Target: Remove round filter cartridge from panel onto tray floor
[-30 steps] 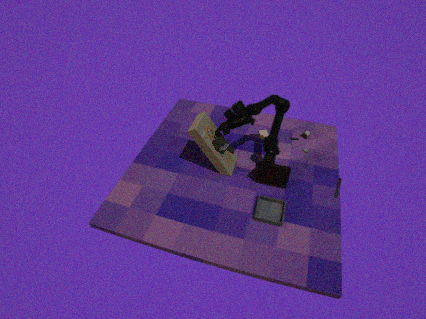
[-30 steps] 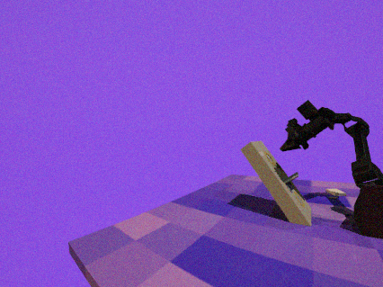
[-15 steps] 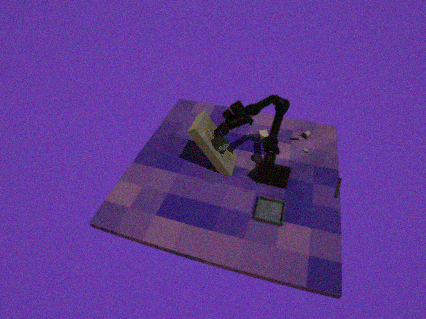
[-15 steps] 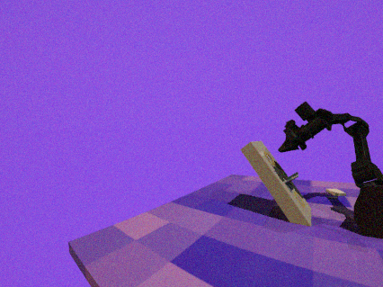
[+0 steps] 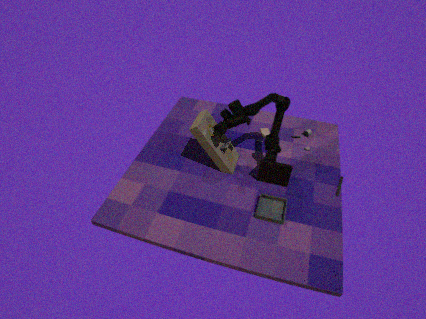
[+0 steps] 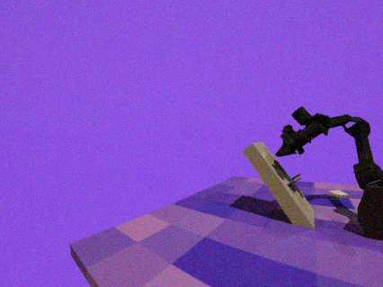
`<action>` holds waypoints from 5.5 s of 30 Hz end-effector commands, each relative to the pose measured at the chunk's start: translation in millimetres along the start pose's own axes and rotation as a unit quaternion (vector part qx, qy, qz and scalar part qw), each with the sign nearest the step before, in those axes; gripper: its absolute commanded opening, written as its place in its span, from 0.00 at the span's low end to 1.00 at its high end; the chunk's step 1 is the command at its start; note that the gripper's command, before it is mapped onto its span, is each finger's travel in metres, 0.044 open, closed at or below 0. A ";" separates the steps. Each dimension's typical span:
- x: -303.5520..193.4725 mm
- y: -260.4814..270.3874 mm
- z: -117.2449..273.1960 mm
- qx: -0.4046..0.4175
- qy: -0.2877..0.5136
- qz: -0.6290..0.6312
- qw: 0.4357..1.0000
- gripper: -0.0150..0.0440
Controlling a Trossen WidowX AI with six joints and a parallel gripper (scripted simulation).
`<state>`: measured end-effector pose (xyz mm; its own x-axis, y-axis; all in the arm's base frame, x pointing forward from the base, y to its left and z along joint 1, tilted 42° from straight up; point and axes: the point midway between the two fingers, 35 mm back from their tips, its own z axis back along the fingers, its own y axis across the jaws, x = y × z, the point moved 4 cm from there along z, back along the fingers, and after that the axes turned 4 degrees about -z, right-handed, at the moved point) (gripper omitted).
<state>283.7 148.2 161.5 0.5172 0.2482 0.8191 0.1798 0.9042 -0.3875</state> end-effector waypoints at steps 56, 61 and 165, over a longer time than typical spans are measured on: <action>-3.3 1.1 -27.5 0.000 0.001 0.008 1.000 0.40; -3.7 1.4 -27.5 0.000 0.001 0.008 1.000 0.40; -4.0 0.7 -39.3 0.000 0.000 0.008 1.000 0.40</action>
<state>312.6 134.5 145.3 0.5134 0.2582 0.8184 0.1794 0.9003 -0.3966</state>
